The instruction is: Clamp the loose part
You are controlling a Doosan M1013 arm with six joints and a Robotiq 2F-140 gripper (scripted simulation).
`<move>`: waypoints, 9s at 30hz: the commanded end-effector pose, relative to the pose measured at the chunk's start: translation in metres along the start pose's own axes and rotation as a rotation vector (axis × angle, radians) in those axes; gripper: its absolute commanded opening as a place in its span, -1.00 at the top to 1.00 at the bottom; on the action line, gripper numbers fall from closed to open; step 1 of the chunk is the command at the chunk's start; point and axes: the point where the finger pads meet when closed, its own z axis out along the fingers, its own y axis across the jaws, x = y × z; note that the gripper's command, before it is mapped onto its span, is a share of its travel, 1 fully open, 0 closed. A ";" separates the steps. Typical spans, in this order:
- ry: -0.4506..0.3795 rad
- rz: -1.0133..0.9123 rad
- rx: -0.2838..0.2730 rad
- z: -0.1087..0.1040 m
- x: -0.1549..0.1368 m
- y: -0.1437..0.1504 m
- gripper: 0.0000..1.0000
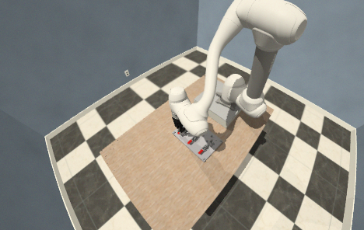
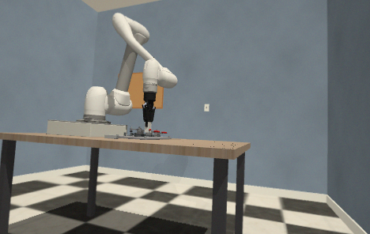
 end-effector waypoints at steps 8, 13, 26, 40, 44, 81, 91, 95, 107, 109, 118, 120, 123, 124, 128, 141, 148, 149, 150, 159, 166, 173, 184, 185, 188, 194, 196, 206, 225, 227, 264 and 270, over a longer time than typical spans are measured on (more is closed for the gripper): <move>0.000 0.000 0.000 -0.005 -0.003 0.000 0.80; 0.000 0.000 0.000 -0.009 -0.005 0.000 0.80; 0.000 0.000 0.000 -0.017 -0.012 0.000 0.80; 0.000 0.000 0.000 -0.026 -0.026 0.000 0.80; 0.000 0.000 0.000 -0.027 -0.028 0.000 0.80; 0.000 0.000 0.000 -0.029 -0.047 0.000 0.80; 0.000 0.000 0.000 -0.029 -0.047 0.000 0.80; 0.000 0.000 0.000 -0.029 -0.047 0.000 0.80; 0.000 0.000 0.000 -0.029 -0.049 0.000 0.80; 0.000 0.000 0.000 -0.029 -0.049 0.000 0.80; 0.000 0.000 0.000 -0.029 -0.052 0.000 0.80; 0.000 0.000 0.000 -0.029 -0.052 0.000 0.80; 0.000 0.000 0.000 -0.029 -0.052 0.000 0.80; 0.000 0.000 0.000 -0.029 -0.052 0.000 0.80; 0.000 0.000 0.000 -0.029 -0.052 0.000 0.80; 0.000 0.000 0.000 -0.029 -0.052 0.000 0.30; 0.000 0.000 0.000 -0.029 -0.052 0.000 0.30; 0.000 0.000 0.000 -0.029 -0.052 0.000 0.30; 0.000 0.000 0.000 -0.029 -0.052 0.000 0.30; 0.000 0.000 0.000 -0.029 -0.052 0.000 0.30; 0.000 0.000 0.000 -0.029 -0.052 0.000 0.30; 0.000 0.000 0.000 -0.038 -0.052 0.000 0.30; 0.000 0.000 0.000 -0.072 -0.052 0.000 0.30; 0.000 0.000 0.000 -0.075 -0.052 0.000 0.30; 0.000 0.000 0.000 -0.084 -0.052 0.000 0.30; 0.000 0.000 0.000 -0.089 -0.052 0.000 0.30; 0.000 0.000 0.000 -0.089 -0.052 0.000 0.30; 0.000 0.000 0.000 -0.089 -0.052 0.000 0.30; 0.000 0.000 0.000 -0.124 -0.052 0.000 -0.25; 0.000 0.000 0.000 -0.130 -0.052 0.000 -0.25; 0.000 0.000 0.000 -0.138 -0.082 0.052 -0.25; 0.000 0.000 0.000 -0.138 -0.098 0.081 -0.25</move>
